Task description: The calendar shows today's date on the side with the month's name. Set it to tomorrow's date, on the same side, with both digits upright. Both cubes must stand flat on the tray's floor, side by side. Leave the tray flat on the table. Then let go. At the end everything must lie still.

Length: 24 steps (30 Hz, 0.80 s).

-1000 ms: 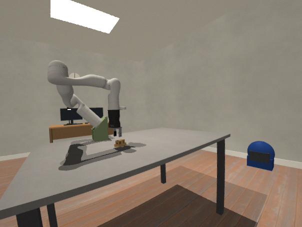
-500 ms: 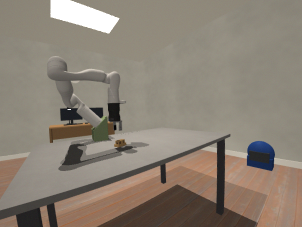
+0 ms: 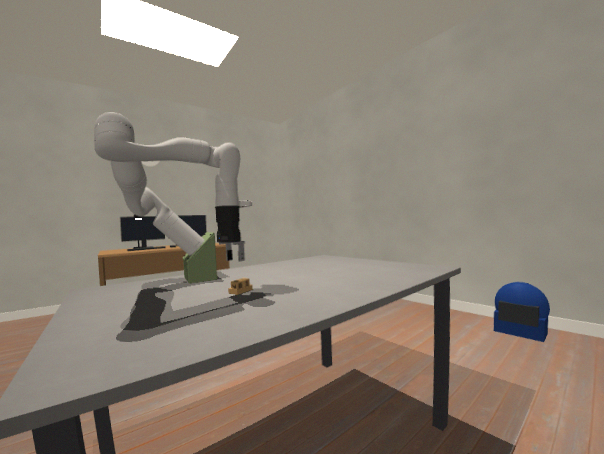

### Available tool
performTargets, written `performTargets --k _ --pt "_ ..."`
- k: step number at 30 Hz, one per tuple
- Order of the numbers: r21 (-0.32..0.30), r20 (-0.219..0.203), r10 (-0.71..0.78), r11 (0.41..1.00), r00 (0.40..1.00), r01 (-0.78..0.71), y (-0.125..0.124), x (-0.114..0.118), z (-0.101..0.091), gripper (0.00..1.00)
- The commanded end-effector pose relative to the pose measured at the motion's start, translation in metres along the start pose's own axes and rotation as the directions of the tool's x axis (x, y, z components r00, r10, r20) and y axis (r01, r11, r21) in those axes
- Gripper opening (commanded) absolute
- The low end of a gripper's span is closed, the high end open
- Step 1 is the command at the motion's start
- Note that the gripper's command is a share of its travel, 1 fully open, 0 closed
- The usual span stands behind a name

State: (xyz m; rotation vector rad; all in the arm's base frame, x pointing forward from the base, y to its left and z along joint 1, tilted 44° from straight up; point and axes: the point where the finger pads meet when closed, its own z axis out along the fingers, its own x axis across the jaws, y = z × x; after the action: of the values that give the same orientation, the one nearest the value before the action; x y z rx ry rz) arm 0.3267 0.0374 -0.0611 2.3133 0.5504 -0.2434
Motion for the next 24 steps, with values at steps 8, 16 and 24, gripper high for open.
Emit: performTargets --k 8,16,24 --pt "0.0 -0.002 0.0 1.0 1.0 0.0 0.0 0.0 -0.002 1.0" --pt "0.0 -0.002 0.0 1.0 1.0 0.0 0.0 0.0 -0.015 1.0" --pt "0.0 -0.002 0.0 1.0 1.0 0.0 0.0 0.0 -0.049 1.0"
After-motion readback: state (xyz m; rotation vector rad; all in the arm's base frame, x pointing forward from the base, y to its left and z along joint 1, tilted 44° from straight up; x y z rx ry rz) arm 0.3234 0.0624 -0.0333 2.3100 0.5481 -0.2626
